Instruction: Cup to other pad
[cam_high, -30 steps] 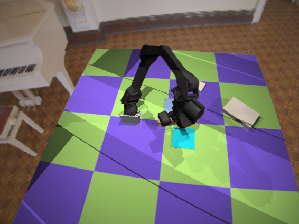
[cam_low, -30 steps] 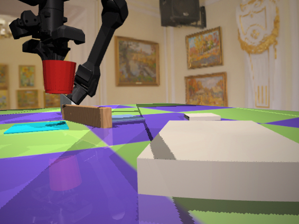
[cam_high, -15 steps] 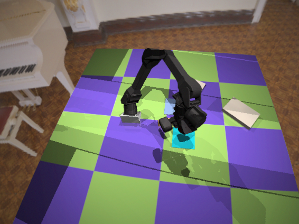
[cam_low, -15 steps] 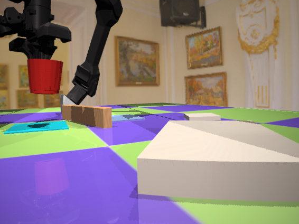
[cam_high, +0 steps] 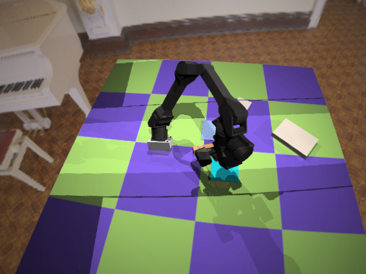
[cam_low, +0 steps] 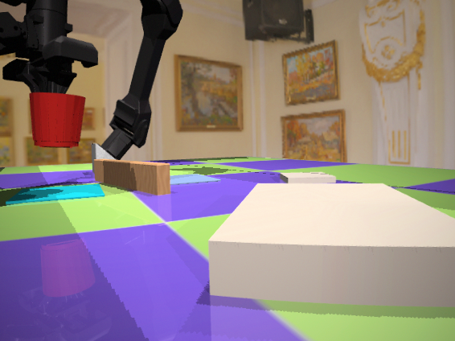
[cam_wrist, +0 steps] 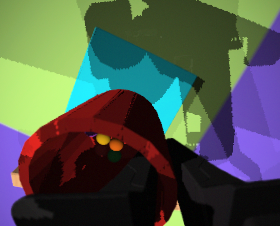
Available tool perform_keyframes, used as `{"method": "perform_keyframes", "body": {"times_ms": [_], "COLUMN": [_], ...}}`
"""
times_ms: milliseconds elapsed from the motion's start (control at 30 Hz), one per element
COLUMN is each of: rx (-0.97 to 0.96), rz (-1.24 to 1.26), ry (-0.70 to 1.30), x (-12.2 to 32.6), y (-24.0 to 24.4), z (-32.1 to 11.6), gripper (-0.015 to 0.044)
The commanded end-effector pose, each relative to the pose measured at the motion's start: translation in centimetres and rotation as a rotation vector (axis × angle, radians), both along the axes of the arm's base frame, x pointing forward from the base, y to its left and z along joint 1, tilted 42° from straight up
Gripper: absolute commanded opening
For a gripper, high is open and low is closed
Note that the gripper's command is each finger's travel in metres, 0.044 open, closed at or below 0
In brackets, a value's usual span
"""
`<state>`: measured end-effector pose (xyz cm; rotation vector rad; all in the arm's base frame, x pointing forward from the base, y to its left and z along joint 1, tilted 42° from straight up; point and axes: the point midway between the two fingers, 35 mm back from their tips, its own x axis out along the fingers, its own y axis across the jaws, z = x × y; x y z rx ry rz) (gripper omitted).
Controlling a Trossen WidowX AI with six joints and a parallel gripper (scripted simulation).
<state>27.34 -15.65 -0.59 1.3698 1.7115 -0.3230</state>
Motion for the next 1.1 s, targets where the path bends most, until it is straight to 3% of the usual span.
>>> {"method": "perform_keyframes", "body": {"times_ms": [0, 1067], "rx": [0.007, 0.008], "rz": [0.001, 0.001], "ry": [0.006, 0.005], "x": [-0.1, 0.0], "y": [0.5, 3.1], "z": [-0.5, -3.7], "gripper": [0.0, 0.0]}}
